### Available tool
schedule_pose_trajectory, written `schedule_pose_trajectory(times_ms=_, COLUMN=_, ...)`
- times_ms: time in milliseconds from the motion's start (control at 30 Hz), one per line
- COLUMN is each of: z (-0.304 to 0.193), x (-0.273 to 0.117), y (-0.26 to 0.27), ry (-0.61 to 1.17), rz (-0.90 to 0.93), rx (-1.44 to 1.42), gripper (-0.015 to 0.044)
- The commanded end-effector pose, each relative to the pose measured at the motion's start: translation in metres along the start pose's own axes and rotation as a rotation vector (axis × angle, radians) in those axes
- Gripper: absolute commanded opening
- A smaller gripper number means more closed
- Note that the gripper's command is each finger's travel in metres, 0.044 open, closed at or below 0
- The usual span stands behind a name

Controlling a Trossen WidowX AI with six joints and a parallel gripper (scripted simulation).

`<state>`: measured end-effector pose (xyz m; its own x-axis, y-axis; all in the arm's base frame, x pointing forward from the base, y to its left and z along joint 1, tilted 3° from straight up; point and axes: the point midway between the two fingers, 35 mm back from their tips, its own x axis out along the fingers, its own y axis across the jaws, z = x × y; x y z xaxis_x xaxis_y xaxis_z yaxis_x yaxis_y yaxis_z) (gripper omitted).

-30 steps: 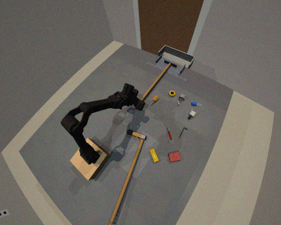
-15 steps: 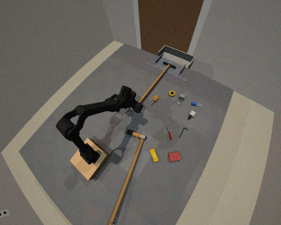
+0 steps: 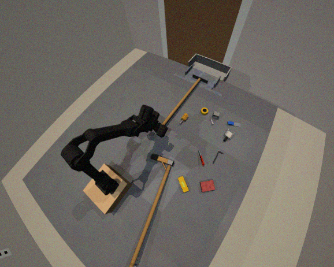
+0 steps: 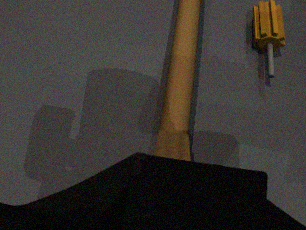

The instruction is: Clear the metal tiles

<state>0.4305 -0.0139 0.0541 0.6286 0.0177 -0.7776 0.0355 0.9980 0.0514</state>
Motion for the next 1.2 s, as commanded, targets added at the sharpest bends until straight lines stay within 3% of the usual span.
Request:
schedule_pose_trajectory(times_ms=0, z=0.000, x=-0.006, y=0.000, ry=-0.016, rz=0.001, rx=0.000, gripper=0.0000)
schedule_pose_trajectory(times_ms=1167, z=-0.047, x=-0.036, y=0.001, ry=-0.017, rz=0.000, rx=0.001, gripper=0.0000)
